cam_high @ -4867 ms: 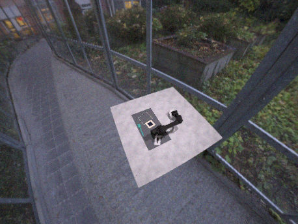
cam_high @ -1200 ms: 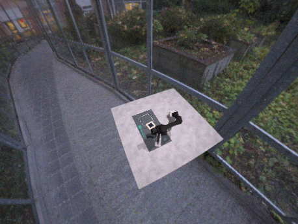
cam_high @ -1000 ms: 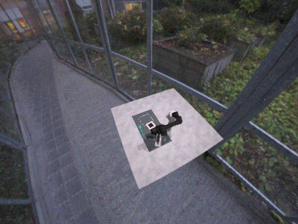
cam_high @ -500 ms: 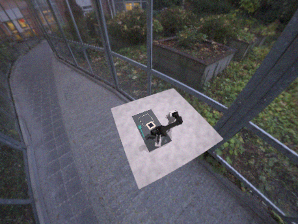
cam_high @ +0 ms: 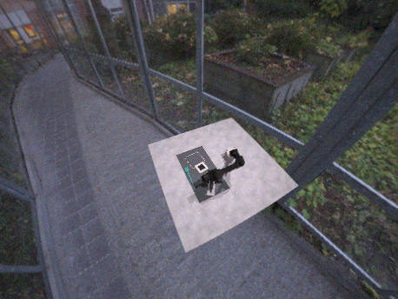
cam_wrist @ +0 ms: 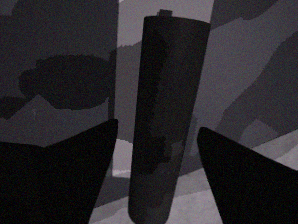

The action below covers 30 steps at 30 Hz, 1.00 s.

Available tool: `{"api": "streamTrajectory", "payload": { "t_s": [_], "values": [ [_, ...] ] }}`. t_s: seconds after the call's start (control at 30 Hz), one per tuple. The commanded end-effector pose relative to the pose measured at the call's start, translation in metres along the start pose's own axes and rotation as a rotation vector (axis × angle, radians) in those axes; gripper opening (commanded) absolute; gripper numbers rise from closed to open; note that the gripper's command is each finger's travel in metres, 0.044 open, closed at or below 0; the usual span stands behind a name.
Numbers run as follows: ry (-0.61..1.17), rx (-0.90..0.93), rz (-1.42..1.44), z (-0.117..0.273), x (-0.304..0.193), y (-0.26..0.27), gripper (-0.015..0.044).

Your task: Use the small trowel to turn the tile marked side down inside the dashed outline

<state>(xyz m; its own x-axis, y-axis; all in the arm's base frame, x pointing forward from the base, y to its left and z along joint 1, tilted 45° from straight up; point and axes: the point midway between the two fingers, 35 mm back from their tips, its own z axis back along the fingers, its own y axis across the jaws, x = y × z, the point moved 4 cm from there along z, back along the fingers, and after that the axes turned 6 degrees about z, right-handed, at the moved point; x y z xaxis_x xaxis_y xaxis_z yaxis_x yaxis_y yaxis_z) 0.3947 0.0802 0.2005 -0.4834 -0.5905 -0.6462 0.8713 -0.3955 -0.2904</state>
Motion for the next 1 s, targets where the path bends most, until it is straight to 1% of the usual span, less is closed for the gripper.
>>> {"api": "streamTrajectory", "payload": {
  "t_s": [0.0,0.07,0.1,0.8,0.97],
  "values": [
    [-0.002,0.002,-0.003,-0.0014,0.0005,-0.0003,0.0191],
    [-0.002,0.002,-0.003,-0.0014,0.0005,-0.0003,0.0139],
    [-0.002,0.002,-0.003,-0.0014,0.0005,-0.0003,0.0132],
    [-0.002,0.002,-0.003,-0.0014,0.0005,-0.0003,0.013],
    [-0.002,0.002,0.088,-0.0014,0.0005,-0.0003,0.013]
  ]
}}
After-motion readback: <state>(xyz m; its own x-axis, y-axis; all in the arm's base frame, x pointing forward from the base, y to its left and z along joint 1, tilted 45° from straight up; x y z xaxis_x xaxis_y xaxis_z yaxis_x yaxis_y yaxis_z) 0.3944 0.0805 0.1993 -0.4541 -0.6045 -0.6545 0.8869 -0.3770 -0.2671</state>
